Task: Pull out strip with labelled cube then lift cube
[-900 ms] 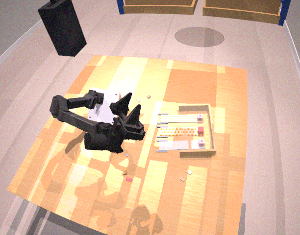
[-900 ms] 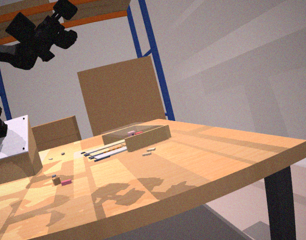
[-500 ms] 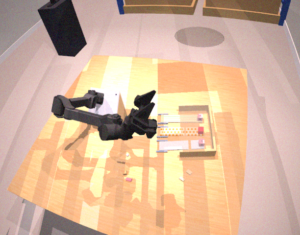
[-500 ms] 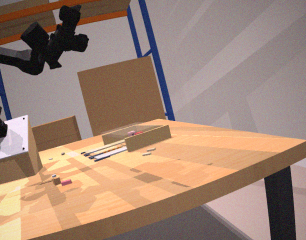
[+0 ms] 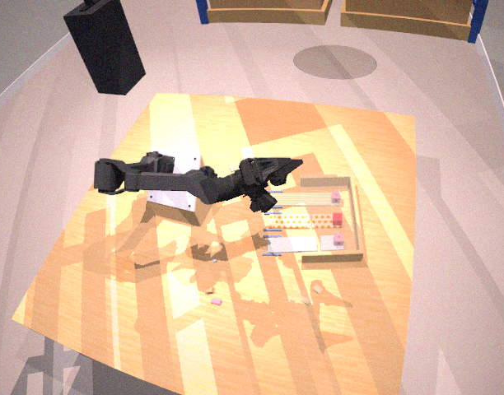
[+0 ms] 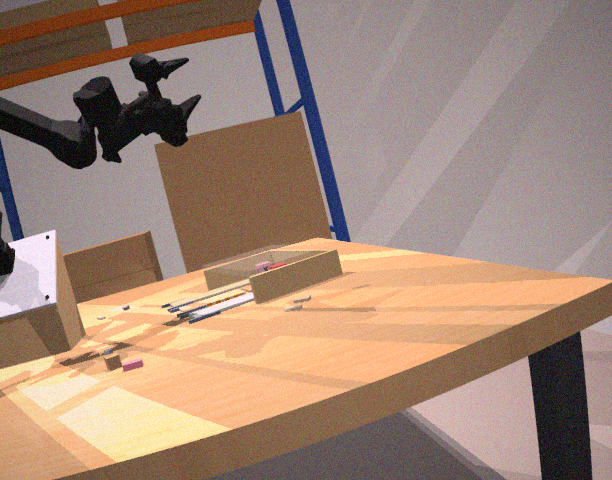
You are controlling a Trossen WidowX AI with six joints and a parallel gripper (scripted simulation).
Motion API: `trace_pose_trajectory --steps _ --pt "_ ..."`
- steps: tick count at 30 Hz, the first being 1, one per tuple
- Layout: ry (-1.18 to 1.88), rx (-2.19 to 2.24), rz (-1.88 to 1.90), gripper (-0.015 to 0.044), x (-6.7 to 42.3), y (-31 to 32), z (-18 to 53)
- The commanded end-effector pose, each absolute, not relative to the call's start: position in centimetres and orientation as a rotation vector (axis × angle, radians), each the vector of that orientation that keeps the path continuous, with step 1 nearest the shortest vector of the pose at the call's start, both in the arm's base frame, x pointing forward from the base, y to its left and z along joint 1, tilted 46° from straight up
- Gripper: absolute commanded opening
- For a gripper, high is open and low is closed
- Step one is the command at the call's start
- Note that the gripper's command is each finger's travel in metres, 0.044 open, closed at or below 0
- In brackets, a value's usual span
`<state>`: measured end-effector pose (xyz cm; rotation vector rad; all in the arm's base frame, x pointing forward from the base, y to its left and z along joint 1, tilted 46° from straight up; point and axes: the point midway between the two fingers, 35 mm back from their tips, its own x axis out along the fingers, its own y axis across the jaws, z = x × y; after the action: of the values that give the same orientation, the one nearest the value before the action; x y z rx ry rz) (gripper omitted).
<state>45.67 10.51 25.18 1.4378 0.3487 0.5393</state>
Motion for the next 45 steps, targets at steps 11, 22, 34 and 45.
trace_pose_trajectory --steps 11,22,34,45 --pt "0.297 0.394 0.045 0.04 41.1 9.3 9.0" --pt "0.483 -0.479 -0.131 0.04 33.8 5.9 2.1" --pt "0.568 -0.805 -0.164 0.04 30.9 4.2 0.8" --pt "0.568 -0.805 -0.164 0.04 30.9 4.2 0.8"
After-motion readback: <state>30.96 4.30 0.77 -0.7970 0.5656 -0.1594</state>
